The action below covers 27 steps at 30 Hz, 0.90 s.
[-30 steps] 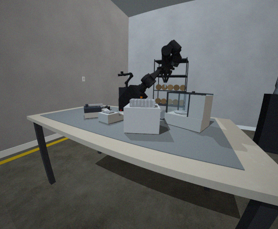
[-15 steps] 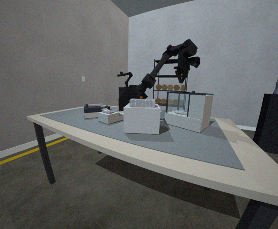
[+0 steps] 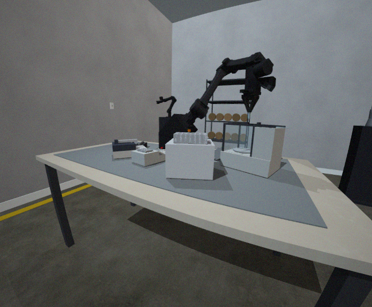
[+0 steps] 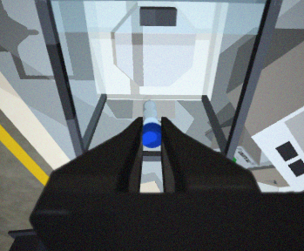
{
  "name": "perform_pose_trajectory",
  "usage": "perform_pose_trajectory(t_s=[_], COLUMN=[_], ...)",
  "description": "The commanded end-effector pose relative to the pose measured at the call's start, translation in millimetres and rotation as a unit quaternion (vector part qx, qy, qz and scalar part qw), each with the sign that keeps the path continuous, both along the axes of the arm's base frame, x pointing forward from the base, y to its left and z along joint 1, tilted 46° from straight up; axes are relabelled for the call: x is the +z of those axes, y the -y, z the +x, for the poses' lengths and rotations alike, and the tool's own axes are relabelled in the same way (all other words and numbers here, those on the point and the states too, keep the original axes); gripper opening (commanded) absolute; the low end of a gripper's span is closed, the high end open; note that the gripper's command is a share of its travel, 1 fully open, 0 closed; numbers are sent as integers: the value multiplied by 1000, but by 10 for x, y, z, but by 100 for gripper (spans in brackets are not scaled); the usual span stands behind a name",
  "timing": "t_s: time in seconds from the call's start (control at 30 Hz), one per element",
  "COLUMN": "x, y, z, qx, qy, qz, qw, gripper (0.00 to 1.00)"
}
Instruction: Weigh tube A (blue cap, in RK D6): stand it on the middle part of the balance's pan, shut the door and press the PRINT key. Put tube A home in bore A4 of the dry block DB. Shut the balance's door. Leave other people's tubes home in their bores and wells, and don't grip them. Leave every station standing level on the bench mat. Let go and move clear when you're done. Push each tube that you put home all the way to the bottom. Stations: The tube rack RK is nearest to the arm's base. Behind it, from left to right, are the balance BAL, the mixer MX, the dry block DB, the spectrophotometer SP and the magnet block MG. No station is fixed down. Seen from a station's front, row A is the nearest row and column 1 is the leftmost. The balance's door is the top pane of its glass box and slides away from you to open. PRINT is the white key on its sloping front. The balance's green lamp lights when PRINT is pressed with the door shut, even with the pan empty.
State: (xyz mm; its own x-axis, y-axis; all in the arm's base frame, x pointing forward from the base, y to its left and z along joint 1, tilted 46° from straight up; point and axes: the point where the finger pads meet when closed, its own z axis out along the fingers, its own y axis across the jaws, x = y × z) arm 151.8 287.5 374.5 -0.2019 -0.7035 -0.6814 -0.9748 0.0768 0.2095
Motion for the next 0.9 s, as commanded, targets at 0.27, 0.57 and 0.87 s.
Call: perform_pose_trajectory(t_s=[0.27,0.57,0.87], x=[27,53,47], y=[94,116,121], z=[13,9,10], qx=[-6,-6,-6], qy=[7,8,8], qz=[7,8,8], qw=[1000,1000,1000], gripper=[9,9,9])
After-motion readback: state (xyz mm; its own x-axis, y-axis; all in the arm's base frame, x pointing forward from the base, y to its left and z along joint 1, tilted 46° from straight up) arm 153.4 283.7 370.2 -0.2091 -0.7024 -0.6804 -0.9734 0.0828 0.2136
